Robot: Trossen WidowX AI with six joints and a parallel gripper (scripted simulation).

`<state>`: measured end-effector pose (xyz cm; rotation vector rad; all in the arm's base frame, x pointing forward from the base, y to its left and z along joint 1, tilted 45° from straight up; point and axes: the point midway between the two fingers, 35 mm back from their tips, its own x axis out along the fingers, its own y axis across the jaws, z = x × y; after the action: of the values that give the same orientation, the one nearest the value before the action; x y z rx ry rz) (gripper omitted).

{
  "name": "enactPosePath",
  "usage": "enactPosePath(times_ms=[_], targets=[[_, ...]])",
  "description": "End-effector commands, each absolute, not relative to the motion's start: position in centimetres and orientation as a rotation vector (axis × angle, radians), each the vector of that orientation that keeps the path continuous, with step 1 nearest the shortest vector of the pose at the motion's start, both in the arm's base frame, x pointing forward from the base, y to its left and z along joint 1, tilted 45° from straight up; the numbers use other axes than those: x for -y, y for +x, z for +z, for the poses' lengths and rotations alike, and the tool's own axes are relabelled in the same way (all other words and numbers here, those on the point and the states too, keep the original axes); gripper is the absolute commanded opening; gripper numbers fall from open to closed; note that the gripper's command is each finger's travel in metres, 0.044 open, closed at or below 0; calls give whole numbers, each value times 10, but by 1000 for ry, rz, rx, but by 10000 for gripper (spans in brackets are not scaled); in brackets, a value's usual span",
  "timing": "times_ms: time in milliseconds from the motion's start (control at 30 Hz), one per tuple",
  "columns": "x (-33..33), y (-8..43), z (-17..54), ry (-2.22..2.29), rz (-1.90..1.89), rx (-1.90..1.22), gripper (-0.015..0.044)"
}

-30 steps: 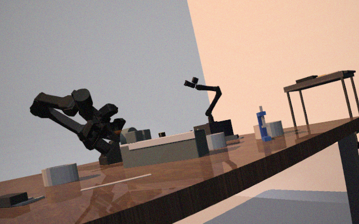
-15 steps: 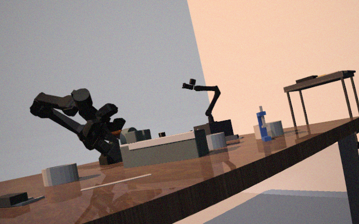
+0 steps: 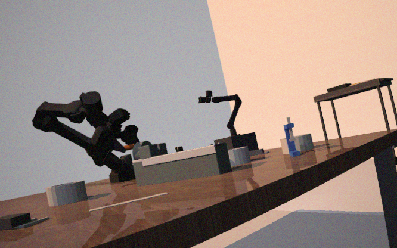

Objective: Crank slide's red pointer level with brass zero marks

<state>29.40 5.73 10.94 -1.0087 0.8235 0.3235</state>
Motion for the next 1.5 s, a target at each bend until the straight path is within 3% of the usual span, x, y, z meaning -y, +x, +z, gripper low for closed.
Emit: enactPosePath(times_ms=[0,567,1467], targets=[[-68,293,122,-1006,318,-817,440],[-114,283,166,-1004,324,-820,440],[-194,381,126,-688,-142,-645,440]])
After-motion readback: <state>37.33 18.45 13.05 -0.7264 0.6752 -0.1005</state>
